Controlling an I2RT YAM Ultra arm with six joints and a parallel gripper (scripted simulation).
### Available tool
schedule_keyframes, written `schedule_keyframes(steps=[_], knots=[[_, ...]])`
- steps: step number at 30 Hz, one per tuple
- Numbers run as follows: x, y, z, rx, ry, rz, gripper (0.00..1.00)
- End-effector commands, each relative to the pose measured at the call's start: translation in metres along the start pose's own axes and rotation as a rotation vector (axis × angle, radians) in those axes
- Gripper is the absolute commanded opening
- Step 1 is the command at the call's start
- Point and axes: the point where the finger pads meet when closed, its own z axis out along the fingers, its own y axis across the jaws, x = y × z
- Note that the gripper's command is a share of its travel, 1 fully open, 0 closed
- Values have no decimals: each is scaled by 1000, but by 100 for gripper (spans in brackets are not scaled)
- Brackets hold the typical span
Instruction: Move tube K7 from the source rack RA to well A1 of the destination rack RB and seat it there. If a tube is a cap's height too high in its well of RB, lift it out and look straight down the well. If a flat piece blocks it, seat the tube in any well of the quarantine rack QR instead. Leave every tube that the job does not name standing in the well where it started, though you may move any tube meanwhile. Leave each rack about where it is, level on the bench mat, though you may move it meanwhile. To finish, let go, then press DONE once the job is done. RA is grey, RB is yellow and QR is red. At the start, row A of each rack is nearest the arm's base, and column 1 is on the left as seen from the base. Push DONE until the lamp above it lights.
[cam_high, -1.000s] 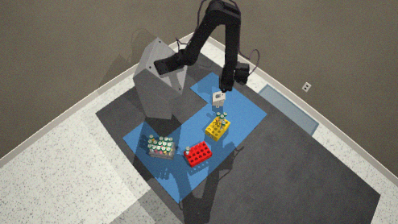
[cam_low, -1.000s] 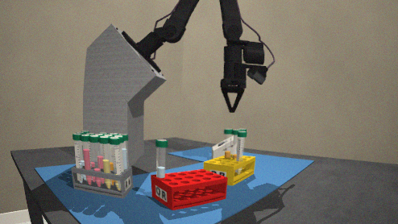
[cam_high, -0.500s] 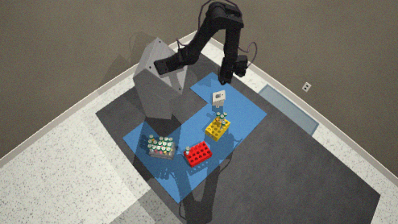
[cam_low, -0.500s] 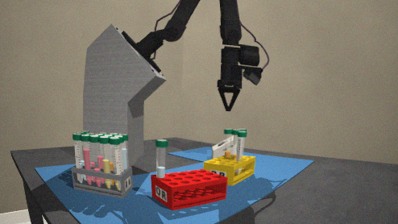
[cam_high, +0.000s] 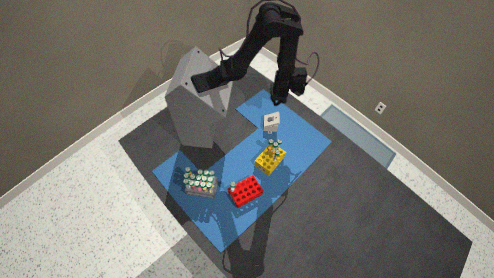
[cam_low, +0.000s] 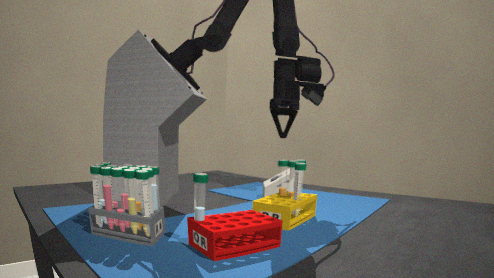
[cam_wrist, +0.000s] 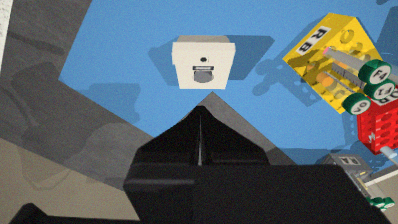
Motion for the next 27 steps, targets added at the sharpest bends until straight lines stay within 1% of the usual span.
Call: schedule_keyframes(steps=[1, 19, 20, 25, 27], knots=[[-18, 0, -3, 5, -41, 20, 0], [-17, 0, -3, 4, -40, 20, 0], [0, -2, -3, 6, -28, 17, 0], [22, -6, -3, 6, -27, 18, 0], [22, -8, -1, 6, -25, 18, 0]])
